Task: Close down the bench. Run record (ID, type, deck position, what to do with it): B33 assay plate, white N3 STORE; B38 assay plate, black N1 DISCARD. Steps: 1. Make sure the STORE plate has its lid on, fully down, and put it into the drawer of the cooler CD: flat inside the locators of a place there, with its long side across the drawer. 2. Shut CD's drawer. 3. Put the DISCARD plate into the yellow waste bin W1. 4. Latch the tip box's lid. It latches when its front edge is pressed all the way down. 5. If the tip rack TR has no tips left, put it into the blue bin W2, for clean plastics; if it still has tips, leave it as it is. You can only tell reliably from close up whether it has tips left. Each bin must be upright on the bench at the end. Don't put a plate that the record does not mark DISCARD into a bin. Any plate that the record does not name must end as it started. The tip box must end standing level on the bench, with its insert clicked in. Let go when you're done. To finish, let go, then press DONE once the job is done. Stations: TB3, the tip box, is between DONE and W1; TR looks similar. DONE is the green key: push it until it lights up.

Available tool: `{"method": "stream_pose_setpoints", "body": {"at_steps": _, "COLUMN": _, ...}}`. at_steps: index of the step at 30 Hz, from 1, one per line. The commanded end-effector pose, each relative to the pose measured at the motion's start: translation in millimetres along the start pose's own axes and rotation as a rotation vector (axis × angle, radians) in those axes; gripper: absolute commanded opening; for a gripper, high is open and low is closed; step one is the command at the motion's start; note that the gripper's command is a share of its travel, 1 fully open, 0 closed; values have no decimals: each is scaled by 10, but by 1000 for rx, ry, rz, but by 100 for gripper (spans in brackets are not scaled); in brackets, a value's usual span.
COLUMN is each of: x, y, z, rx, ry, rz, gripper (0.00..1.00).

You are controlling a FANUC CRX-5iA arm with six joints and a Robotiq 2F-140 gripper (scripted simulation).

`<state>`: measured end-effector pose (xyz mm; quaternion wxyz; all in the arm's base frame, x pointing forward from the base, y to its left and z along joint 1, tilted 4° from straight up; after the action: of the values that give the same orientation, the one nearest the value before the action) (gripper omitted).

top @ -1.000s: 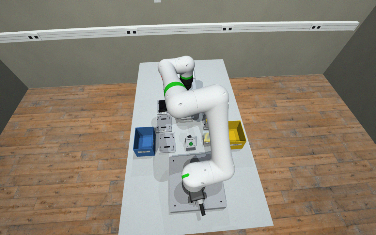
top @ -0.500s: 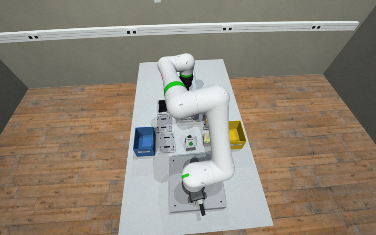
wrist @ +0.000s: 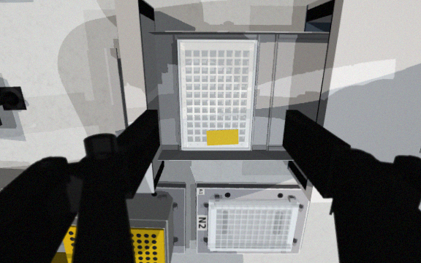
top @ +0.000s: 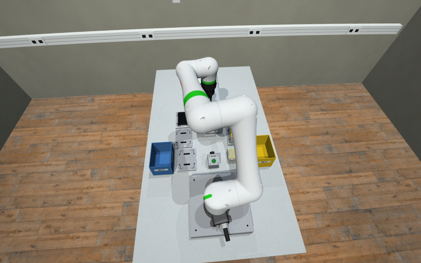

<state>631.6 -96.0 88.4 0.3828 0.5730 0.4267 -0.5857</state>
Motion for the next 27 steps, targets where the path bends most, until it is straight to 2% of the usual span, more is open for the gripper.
{"method": "stream_pose_setpoints", "body": {"at_steps": 1, "x": -70, "y": 5, "z": 0, "rx": 0, "ry": 0, "rz": 2, "gripper": 65}}
{"method": "stream_pose_setpoints", "body": {"at_steps": 9, "x": -108, "y": 5, "z": 0, "rx": 0, "ry": 0, "rz": 2, "gripper": 65}}
{"method": "stream_pose_setpoints", "body": {"at_steps": 21, "x": 15, "y": -451, "z": 94, "rx": 0, "ry": 0, "rz": 2, "gripper": 59}}
{"method": "stream_pose_setpoints", "body": {"at_steps": 23, "x": 15, "y": -451, "z": 94, "rx": 0, "ry": 0, "rz": 2, "gripper": 59}}
{"method": "stream_pose_setpoints", "body": {"at_steps": 24, "x": 25, "y": -489, "z": 102, "rx": 0, "ry": 0, "rz": 2, "gripper": 10}}
{"method": "stream_pose_setpoints", "body": {"at_steps": 27, "x": 56, "y": -602, "z": 126, "rx": 0, "ry": 0, "rz": 2, "gripper": 10}}
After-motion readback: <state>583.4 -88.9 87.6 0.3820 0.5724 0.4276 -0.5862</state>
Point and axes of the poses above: the point where the finger pads meet when closed, its own x axis out along the fingers, its own y axis across the jaws, z = x × y, the point moved 3 cm from there along -x, back along the fingers, and after that the axes turned 12 degrees about x, right-handed, at the moved point
